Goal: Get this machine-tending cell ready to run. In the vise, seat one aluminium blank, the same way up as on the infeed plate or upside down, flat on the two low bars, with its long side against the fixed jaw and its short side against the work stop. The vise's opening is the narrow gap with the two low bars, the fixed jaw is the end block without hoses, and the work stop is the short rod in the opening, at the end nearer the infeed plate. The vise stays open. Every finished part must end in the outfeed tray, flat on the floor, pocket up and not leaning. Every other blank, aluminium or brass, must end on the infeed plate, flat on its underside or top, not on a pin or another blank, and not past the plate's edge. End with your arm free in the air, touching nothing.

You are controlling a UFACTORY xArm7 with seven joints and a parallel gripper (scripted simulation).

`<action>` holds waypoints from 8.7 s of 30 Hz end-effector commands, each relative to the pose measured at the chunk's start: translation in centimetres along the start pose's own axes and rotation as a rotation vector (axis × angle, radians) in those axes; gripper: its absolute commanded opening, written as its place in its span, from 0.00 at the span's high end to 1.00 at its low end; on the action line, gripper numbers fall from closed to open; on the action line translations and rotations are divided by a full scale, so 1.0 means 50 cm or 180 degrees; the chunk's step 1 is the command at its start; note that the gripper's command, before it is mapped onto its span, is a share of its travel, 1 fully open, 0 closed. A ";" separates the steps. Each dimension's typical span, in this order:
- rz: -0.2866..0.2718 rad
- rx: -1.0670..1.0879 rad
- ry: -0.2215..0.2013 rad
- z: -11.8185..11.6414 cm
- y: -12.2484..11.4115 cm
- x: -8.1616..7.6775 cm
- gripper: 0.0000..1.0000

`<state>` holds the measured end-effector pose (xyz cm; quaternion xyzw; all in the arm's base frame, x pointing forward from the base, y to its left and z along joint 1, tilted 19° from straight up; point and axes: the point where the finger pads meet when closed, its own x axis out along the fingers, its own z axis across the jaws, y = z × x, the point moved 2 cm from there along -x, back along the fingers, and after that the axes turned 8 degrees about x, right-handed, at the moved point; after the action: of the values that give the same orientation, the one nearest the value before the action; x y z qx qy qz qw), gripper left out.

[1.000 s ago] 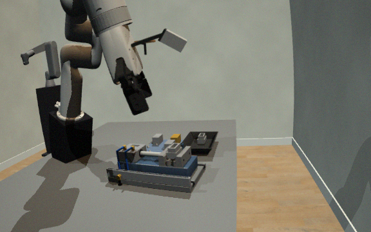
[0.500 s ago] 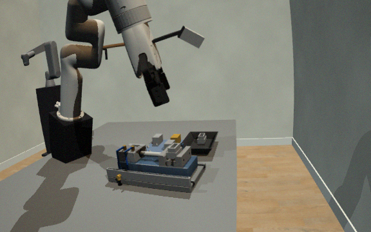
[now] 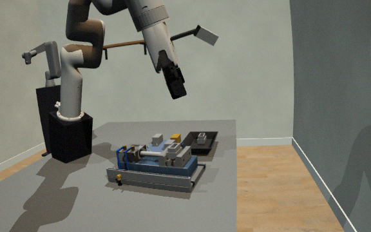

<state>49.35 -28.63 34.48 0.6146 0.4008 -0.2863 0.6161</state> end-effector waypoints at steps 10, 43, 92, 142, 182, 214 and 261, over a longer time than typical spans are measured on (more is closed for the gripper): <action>0.0013 0.0025 0.0068 -0.103 0.047 0.023 0.00; -0.0112 0.0178 0.0227 -0.416 0.094 0.107 0.00; -0.0444 0.0430 0.0146 -0.751 -0.012 0.221 0.00; -0.0683 0.0696 -0.0239 -0.911 -0.197 0.313 0.00; -0.0722 0.0936 -0.0716 -0.939 -0.358 0.372 0.00; -0.0693 0.1020 -0.0897 -0.931 -0.408 0.387 1.00; -0.0693 0.1020 -0.0897 -0.929 -0.409 0.395 1.00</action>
<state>35.48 18.26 10.65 0.6110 0.3243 -0.4949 0.5260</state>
